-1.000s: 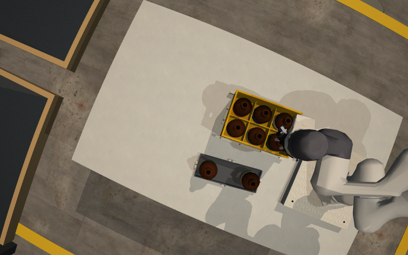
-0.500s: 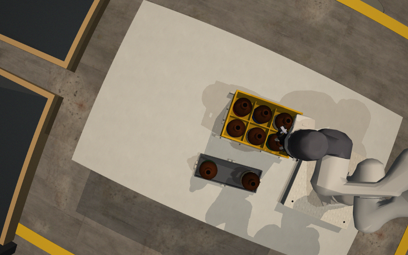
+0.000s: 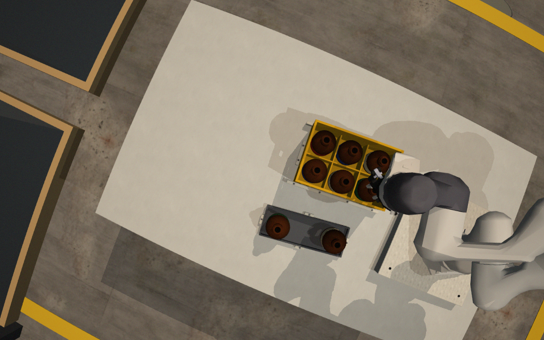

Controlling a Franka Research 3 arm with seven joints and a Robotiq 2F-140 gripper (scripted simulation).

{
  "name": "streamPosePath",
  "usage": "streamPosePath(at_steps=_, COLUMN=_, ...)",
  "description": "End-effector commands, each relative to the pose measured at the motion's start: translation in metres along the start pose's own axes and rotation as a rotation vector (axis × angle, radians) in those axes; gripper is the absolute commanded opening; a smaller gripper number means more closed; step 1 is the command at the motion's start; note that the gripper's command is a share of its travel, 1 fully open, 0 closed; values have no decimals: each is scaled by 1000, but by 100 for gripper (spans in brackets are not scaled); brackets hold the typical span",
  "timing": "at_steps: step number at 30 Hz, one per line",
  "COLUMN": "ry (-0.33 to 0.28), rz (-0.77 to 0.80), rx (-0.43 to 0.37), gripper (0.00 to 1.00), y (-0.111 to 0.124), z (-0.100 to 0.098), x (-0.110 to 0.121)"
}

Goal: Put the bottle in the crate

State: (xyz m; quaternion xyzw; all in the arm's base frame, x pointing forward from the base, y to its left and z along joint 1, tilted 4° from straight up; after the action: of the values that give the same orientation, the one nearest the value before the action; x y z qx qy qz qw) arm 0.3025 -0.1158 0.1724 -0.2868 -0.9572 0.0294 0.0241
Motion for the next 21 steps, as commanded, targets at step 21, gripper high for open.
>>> streamPosePath(at_steps=21, ry=-4, rz=5, rx=-1, gripper=0, y=-1, z=9, x=-1)
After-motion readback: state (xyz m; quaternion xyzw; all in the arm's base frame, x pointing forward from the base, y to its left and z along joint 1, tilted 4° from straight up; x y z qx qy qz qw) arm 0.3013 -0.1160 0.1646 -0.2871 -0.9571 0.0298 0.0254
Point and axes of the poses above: the point where the finger pads meet when closed, its own z axis out along the fingers, its own x axis across the jaws, y = z × x, the point moved 4 cm from there along -z, back along the fingers, and after that the axes turned 13 degrees about -z, right-handed, at the moved point
